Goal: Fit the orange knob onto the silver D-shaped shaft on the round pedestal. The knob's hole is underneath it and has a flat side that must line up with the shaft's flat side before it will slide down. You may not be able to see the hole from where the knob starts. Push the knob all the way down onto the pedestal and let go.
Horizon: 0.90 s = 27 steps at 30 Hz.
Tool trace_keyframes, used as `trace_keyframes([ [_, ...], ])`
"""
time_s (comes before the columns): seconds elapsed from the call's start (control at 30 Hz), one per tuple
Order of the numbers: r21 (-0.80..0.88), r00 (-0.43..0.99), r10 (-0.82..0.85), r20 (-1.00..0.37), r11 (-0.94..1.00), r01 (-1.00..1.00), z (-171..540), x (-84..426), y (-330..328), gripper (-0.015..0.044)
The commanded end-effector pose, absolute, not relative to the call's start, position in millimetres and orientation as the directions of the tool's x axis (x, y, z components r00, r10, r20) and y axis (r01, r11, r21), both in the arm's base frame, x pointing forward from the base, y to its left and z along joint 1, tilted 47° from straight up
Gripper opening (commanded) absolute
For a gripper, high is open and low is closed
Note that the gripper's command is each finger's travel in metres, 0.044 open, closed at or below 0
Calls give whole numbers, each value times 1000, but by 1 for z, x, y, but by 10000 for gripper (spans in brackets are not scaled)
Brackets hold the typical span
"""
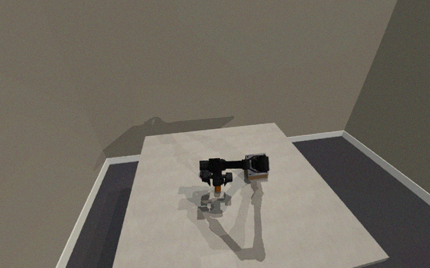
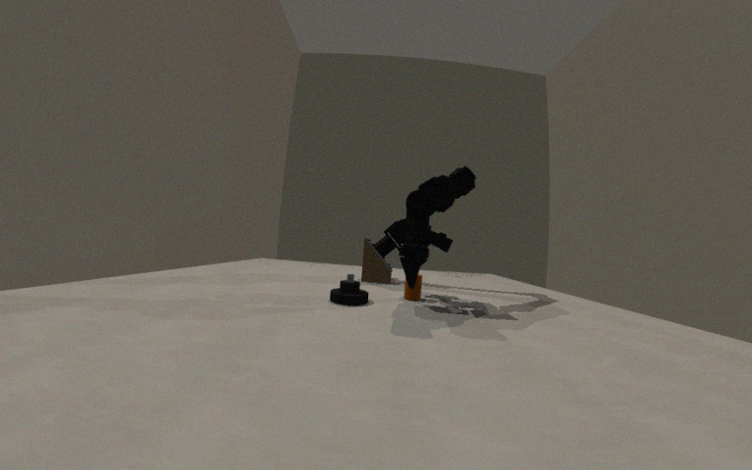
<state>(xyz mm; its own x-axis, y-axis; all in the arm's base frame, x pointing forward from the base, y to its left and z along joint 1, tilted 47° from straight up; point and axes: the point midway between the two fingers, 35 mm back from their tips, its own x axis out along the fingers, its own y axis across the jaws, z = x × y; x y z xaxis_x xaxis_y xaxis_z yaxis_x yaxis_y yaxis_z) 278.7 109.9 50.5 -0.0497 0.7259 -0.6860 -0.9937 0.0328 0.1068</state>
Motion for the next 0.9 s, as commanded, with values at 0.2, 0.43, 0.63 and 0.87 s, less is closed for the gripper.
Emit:
trace_keyframes([
  [0.2,113,-52,732,-680,34,-993,40,276,123,440],
  [0.43,113,-51,734,-677,35,-993,35,275,130,440],
  [0.63,113,-51,734,-677,35,-993,35,275,130,282],
  [0.87,113,-51,734,-677,35,-993,35,275,130,158],
])
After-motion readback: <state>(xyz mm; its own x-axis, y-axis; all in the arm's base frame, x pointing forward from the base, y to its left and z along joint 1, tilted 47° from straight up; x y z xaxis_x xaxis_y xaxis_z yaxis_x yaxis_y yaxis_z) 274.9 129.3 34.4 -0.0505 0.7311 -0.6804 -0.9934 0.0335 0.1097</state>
